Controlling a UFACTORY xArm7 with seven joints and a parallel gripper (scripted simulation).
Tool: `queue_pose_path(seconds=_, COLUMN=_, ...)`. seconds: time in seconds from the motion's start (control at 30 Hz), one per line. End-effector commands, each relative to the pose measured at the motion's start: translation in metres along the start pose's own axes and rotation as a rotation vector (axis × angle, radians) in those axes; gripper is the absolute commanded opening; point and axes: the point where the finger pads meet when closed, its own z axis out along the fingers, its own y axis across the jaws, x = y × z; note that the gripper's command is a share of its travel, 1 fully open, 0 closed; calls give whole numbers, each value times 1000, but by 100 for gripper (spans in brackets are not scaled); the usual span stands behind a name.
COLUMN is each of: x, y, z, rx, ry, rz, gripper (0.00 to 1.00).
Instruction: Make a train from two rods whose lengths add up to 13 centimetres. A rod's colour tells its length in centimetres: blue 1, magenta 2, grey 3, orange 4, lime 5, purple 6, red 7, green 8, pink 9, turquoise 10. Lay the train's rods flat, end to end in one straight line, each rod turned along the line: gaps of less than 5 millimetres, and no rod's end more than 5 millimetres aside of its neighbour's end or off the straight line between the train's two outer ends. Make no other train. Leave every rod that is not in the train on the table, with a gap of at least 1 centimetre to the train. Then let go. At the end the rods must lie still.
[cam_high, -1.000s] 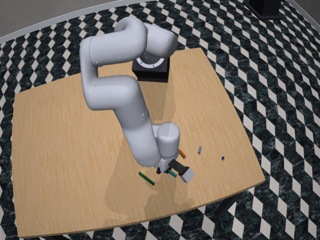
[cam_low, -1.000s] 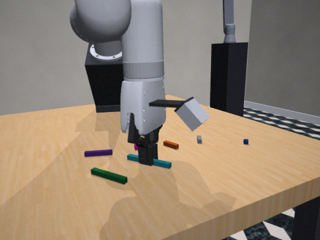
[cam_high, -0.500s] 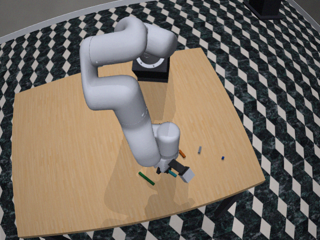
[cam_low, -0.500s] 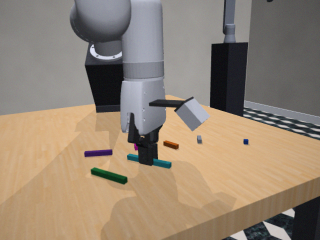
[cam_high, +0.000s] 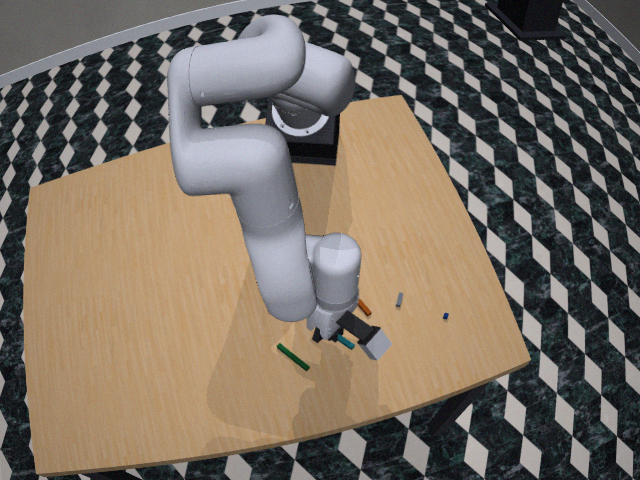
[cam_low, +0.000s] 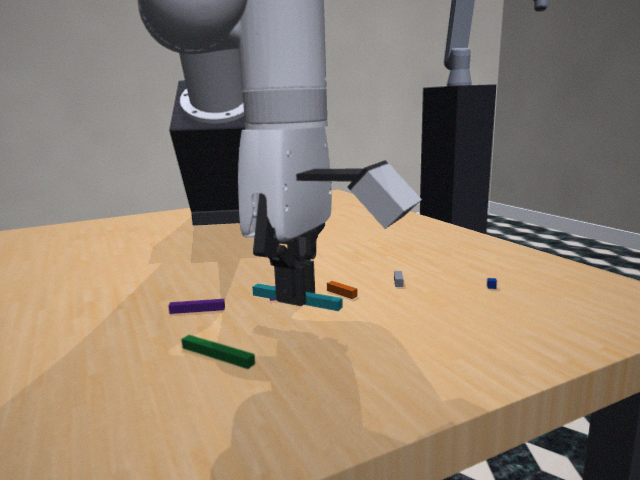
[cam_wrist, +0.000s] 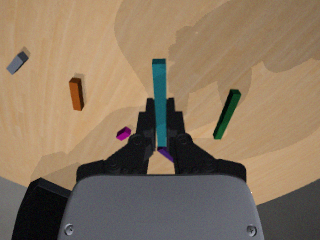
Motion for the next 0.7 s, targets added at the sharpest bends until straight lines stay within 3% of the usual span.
queue_pose_path(seconds=0.0, x=0, y=0, z=-16, rx=3, ry=-4, rz=-1, gripper=4)
queue_pose_path(seconds=0.47, x=1, y=1, z=-57, rx=3, ry=-4, rz=-1, gripper=4)
queue_pose_path(seconds=0.67, x=1, y=1, z=-65, rx=3, ry=-4, rz=-1, gripper=4)
